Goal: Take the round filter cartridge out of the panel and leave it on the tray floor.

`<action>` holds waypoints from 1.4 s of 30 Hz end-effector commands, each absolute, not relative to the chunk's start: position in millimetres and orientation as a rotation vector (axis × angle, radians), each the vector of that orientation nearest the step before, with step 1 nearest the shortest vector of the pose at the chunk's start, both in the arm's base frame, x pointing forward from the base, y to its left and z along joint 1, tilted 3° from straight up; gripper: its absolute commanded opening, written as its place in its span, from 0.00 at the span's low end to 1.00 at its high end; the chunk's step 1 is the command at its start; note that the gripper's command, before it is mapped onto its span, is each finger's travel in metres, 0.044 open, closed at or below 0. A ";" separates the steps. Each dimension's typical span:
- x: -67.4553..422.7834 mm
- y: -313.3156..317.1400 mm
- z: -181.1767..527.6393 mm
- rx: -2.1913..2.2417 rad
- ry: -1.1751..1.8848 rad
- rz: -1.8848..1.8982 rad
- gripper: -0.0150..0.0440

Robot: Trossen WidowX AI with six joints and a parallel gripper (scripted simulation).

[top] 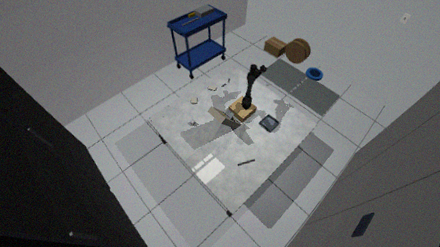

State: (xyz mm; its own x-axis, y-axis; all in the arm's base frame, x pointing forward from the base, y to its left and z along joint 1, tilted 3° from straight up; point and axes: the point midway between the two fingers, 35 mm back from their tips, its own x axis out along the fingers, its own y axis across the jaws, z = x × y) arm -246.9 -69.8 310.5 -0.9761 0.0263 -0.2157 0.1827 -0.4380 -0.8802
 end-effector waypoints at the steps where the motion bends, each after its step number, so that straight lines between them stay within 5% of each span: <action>1: -246.3 -72.1 310.4 0.294 1.606 -2.564 0.89; 12: -167.5 -199.9 301.8 -0.077 1.234 -2.127 0.43; 27: 44.2 -260.0 282.3 -0.255 0.808 -1.324 0.43; 42: 225.2 -133.5 264.6 -0.228 0.580 -0.451 0.43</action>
State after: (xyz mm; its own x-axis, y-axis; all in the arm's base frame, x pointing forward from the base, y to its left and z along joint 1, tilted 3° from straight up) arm 201.8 -166.9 266.9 0.6542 -0.6026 -0.4571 0.4630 0.7969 -0.3879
